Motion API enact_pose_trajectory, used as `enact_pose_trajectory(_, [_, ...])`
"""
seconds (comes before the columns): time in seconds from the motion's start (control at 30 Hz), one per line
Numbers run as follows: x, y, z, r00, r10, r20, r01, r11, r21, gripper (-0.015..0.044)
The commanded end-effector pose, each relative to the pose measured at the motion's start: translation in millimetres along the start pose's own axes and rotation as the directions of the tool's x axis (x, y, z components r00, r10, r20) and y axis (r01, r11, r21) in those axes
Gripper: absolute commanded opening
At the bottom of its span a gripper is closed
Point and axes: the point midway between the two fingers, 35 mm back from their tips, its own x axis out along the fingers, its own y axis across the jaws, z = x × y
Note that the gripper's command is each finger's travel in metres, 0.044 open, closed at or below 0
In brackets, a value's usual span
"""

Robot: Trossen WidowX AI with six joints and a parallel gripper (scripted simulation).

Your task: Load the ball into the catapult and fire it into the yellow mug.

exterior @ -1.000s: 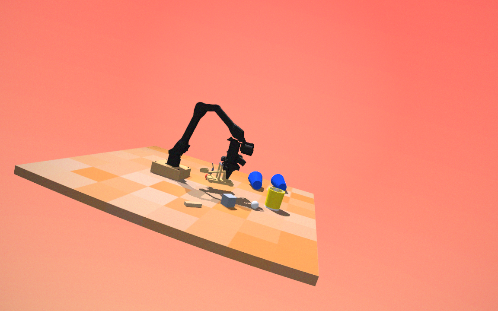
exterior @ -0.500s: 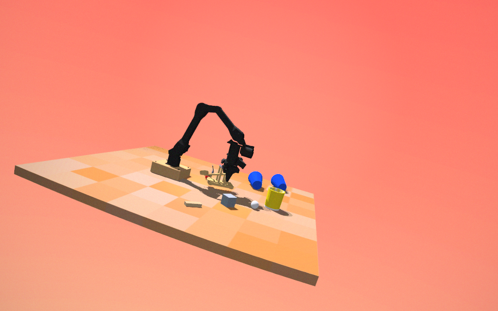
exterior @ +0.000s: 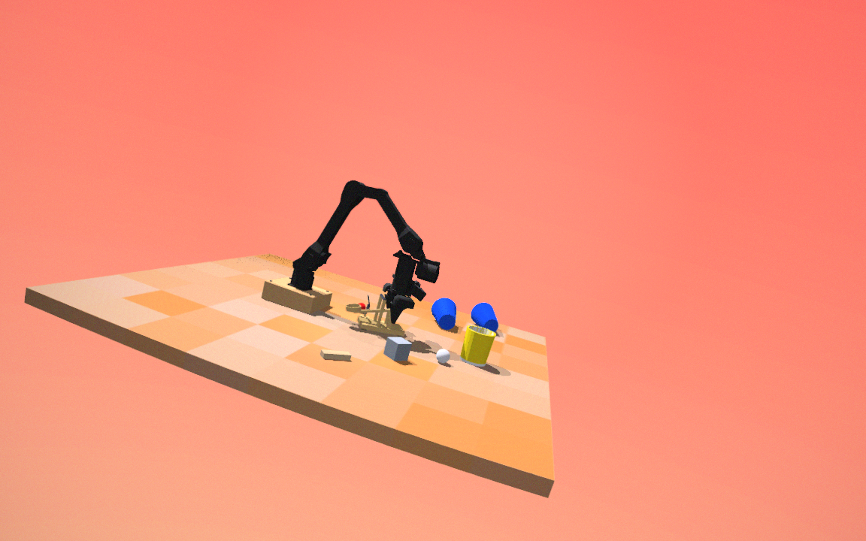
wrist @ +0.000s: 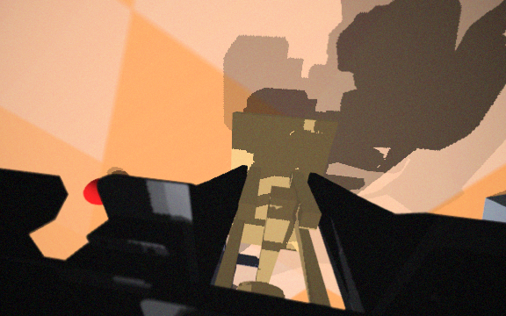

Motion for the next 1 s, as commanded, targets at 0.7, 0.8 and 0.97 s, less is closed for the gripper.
enact_pose_trajectory(0.7, [5,0,0,1.0,0.0,0.0,0.0,1.0,0.0,0.0341])
enact_pose_trajectory(0.8, [-19,-2,3,1.0,0.0,0.0,0.0,1.0,0.0,0.042])
enact_pose_trajectory(0.97, [-92,0,0,1.0,0.0,0.0,0.0,1.0,0.001,0.044])
